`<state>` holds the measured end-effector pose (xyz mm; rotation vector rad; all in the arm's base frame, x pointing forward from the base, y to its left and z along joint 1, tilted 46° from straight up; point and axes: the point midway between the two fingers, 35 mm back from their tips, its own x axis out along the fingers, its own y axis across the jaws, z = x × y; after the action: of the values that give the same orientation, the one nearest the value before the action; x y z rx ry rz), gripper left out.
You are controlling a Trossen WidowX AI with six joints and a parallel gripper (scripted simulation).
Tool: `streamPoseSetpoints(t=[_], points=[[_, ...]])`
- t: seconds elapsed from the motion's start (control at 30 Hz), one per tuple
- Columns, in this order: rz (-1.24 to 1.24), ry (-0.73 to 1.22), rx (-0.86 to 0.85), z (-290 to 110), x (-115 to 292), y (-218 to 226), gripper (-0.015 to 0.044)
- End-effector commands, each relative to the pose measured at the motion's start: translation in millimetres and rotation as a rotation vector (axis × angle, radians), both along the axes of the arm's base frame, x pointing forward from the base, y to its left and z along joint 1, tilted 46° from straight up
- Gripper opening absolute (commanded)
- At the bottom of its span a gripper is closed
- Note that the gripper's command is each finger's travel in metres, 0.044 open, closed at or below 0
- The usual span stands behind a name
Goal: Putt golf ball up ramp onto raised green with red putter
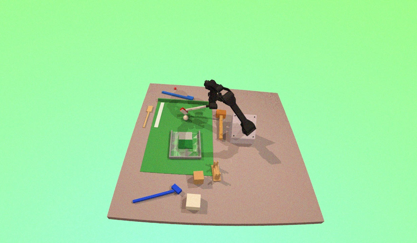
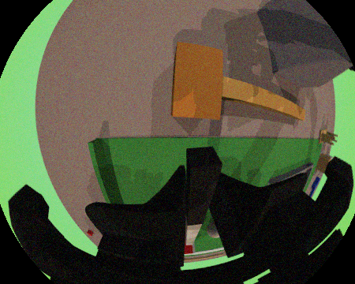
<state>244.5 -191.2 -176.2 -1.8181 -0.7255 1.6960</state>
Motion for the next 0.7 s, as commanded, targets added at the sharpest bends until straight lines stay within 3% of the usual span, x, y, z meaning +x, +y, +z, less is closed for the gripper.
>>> streamPoseSetpoints(t=[0.0,0.43,0.67], points=[[-0.008,-0.006,-0.004,-10,0,-11,0.0000],[-0.007,-0.002,0.002,-8,-1,-7,0.0000],[-0.009,-0.002,0.000,45,6,39,0.0000]])
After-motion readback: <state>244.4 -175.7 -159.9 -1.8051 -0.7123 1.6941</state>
